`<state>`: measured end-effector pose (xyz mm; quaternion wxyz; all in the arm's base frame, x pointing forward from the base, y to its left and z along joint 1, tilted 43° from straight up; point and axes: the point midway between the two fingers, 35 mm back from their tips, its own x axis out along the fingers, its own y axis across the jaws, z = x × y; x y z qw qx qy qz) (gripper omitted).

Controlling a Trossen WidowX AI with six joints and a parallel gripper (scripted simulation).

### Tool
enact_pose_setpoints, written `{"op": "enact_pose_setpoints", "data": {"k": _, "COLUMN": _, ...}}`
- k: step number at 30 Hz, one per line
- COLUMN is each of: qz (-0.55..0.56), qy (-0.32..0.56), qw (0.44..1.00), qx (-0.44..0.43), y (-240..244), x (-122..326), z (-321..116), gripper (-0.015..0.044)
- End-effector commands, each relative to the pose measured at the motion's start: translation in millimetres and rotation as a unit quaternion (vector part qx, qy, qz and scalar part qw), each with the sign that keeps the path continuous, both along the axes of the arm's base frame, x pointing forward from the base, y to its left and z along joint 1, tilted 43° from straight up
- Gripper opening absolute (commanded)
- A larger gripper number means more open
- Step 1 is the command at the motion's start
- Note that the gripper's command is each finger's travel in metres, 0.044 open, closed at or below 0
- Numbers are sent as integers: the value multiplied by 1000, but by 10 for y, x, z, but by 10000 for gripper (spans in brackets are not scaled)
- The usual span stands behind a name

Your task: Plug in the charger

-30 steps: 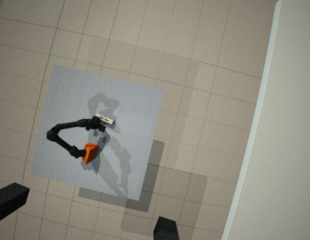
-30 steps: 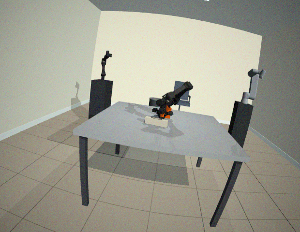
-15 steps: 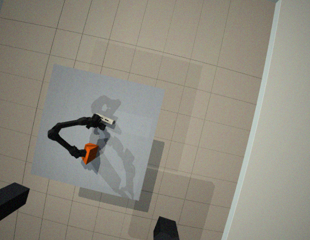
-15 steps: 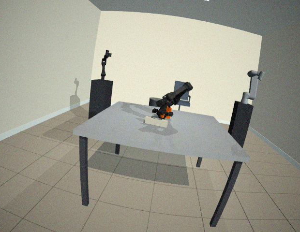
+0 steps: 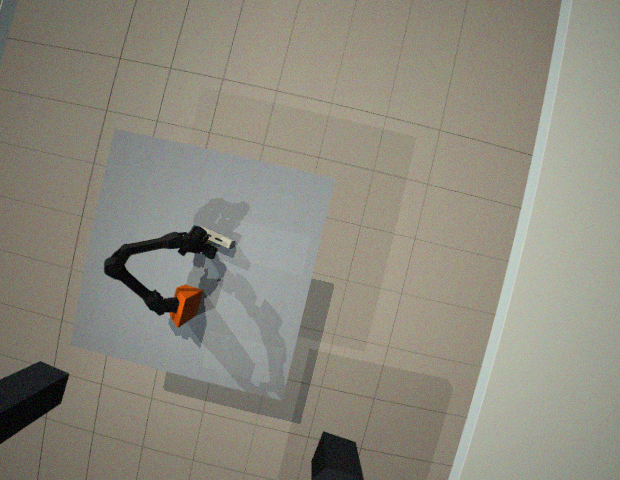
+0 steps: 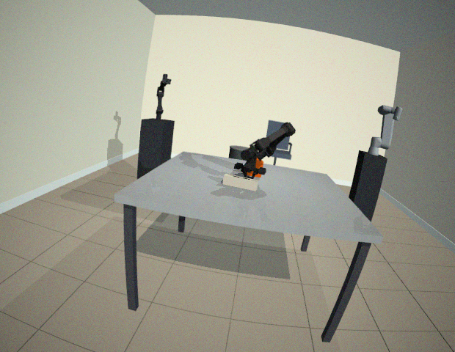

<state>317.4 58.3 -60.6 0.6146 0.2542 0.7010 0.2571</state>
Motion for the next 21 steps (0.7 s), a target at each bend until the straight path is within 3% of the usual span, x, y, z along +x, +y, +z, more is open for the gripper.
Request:
{"op": "enact_pose_setpoints", "data": {"k": 1, "qz": -2, "qy": 1, "qw": 1000, "qx": 2, "y": 7, "x": 7, "z": 8, "gripper": 0}}
{"op": "enact_pose_setpoints", "data": {"k": 21, "qz": -2, "qy": 1, "qw": 1000, "qx": 2, "y": 12, "x": 38, "z": 12, "gripper": 0}}
